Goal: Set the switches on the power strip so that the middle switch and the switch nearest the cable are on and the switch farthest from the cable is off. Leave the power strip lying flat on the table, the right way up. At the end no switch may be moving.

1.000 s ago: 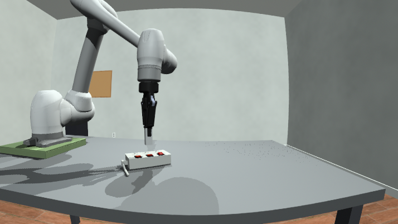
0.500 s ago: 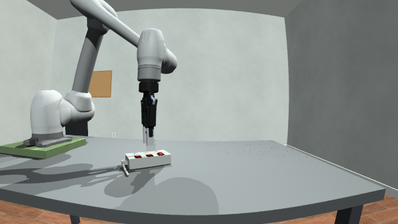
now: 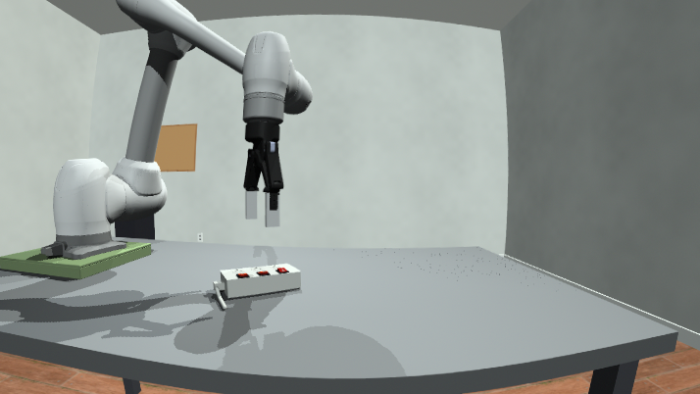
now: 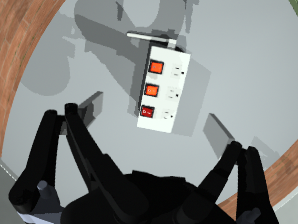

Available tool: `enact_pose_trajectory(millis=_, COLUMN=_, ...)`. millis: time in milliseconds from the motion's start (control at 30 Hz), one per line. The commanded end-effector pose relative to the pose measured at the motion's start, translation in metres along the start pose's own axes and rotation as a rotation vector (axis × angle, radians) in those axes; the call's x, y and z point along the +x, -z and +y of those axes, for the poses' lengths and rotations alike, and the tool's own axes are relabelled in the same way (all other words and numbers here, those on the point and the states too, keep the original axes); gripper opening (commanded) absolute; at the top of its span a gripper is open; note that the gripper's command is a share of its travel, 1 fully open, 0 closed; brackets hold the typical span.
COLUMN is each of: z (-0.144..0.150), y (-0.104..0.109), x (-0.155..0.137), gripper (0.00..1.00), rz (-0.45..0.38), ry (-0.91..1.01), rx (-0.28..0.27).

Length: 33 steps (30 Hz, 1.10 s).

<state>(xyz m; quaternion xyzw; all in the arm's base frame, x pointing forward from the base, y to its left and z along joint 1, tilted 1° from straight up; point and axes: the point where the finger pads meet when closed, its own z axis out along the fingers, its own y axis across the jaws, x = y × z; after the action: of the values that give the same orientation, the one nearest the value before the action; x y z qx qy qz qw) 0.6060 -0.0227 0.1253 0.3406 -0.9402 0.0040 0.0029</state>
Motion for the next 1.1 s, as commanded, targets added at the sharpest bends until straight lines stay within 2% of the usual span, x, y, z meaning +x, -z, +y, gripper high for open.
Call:
enact_pose_trajectory(millis=0, z=0.000, y=0.015, x=0.000, gripper=1.00, rz=0.000, ry=0.000, rx=0.000)
enact_pose_trajectory(millis=267, z=0.000, y=0.037, x=0.000, gripper=1.00, rz=0.000, ry=0.000, rx=0.000)
enact_pose_trajectory(millis=1067, z=0.000, y=0.038, x=0.000, gripper=1.00, rz=0.000, ry=0.000, rx=0.000)
